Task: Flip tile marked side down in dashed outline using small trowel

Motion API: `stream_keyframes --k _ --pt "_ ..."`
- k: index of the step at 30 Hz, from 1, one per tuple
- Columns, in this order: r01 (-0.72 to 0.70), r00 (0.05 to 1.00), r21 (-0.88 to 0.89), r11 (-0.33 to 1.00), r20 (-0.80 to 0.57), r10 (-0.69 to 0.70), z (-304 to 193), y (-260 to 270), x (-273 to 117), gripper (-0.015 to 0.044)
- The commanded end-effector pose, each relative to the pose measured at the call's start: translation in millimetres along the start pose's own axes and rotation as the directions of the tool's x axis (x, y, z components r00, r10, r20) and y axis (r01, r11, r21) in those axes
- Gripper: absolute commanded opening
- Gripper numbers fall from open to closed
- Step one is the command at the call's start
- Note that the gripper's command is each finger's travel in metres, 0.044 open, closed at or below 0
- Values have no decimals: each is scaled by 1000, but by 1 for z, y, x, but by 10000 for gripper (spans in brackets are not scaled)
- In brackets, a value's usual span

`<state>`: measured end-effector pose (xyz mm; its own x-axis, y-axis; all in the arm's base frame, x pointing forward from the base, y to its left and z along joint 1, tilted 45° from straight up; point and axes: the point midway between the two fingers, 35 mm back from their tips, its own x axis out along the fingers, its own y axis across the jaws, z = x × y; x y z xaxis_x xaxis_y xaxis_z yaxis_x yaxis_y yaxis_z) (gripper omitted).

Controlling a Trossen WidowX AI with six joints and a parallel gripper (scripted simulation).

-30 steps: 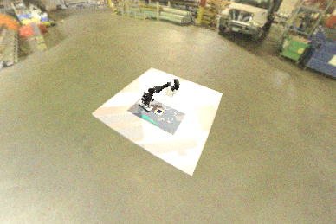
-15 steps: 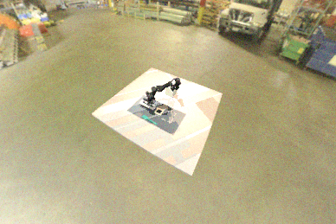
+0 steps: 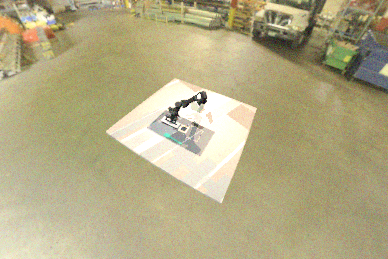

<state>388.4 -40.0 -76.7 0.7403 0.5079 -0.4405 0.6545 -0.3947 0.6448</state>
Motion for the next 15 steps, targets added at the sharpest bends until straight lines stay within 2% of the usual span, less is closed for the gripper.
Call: stream_keyframes --k 1,15 --pt "-13 1000 -4 1000 10 13 2 -1 1 0" --pt "-13 1000 -3 1000 9 13 -3 -13 8 0"
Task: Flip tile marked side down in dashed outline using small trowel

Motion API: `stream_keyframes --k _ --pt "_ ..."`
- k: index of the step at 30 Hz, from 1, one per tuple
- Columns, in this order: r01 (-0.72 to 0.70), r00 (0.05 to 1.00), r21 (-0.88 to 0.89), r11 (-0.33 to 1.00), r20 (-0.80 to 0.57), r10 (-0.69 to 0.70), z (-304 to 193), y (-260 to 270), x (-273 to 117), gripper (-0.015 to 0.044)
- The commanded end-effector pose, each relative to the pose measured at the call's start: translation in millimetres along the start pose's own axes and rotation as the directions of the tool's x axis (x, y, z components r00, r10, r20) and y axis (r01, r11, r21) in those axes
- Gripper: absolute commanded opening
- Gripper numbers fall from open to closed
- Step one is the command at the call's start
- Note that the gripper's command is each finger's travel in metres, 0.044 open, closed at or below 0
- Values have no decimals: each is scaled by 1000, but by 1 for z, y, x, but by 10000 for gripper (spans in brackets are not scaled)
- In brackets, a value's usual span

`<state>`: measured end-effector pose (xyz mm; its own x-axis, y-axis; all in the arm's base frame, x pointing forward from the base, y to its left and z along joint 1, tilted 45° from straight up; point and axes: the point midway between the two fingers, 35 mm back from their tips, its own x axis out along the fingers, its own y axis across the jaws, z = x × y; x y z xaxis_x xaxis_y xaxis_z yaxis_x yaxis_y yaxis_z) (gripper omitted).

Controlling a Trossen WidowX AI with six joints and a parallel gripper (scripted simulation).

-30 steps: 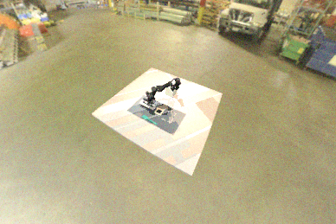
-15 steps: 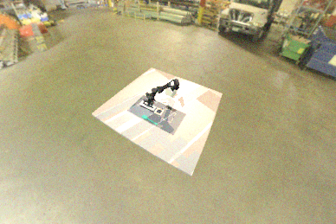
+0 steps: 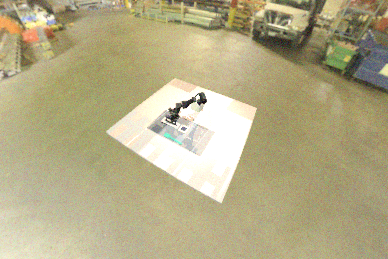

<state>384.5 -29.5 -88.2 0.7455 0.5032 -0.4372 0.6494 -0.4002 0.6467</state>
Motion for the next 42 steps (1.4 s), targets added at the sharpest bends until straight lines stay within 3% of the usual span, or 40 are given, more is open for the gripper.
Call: stream_keyframes --k 1,29,42 --pt "-5 1000 -5 1000 7 5 -3 1 1 0" --pt "-5 1000 -3 1000 6 5 -47 4 -2 0" --pt "-3 998 76 997 -60 7 -48 26 -20 0"
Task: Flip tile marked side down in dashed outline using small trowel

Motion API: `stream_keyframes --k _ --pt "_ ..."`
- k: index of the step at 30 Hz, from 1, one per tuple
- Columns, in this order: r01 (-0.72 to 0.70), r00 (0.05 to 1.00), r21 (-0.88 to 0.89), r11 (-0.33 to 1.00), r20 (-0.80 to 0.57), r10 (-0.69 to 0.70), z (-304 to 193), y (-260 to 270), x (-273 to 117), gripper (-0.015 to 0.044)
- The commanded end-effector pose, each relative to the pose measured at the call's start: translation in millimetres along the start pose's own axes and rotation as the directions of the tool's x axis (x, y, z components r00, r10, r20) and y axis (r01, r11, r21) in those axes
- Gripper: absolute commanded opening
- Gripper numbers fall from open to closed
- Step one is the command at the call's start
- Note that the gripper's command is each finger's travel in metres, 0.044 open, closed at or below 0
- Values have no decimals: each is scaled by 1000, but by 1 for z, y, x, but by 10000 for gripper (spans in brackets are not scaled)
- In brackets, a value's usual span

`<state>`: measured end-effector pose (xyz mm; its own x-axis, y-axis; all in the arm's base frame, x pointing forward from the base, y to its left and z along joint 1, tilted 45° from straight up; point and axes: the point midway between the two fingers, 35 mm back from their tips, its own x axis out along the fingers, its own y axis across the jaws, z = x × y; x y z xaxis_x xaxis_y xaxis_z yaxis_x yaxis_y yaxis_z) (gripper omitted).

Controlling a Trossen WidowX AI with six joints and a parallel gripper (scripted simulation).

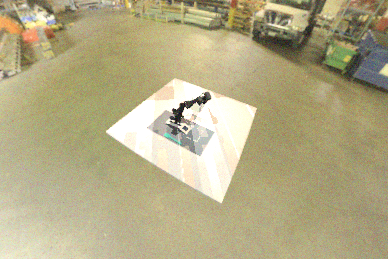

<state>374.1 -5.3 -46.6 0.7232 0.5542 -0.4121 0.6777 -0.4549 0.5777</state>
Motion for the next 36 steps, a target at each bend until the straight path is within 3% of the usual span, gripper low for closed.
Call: stream_keyframes --k 1,26,36 --pt "-26 1000 -15 1000 -5 26 -5 17 -8 0" --pt "-25 1000 -12 1000 -6 25 -75 30 -20 0" --pt "-21 1000 -14 1000 -2 21 -58 37 -24 0"
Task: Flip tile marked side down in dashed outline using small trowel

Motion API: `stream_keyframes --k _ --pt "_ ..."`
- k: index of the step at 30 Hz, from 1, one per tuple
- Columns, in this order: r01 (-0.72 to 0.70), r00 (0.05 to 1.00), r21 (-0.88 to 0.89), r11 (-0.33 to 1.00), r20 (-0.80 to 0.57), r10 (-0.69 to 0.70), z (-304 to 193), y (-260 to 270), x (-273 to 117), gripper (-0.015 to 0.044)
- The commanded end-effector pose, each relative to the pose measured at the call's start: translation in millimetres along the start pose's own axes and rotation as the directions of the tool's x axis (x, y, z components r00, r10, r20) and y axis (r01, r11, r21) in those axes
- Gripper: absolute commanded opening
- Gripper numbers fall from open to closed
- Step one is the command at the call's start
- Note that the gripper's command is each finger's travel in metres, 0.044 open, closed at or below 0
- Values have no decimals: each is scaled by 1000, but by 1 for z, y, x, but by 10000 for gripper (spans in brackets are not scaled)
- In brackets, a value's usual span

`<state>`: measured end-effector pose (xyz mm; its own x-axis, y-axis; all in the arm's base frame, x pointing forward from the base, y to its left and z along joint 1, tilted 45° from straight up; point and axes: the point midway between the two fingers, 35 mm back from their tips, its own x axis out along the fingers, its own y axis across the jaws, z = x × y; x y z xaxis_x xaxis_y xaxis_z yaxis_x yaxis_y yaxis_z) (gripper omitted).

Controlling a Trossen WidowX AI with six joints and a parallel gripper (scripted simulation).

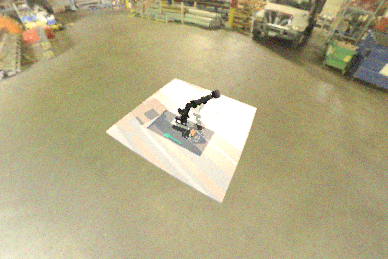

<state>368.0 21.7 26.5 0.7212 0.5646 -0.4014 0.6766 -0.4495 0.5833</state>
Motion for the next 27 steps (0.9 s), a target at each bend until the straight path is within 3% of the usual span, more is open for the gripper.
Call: stream_keyframes --k 1,9,27 --pt "-20 1000 -7 1000 14 20 18 13 -7 0" --pt "-25 1000 -8 1000 12 25 55 27 -21 0" --pt "-25 1000 -8 1000 12 25 55 27 -21 0"
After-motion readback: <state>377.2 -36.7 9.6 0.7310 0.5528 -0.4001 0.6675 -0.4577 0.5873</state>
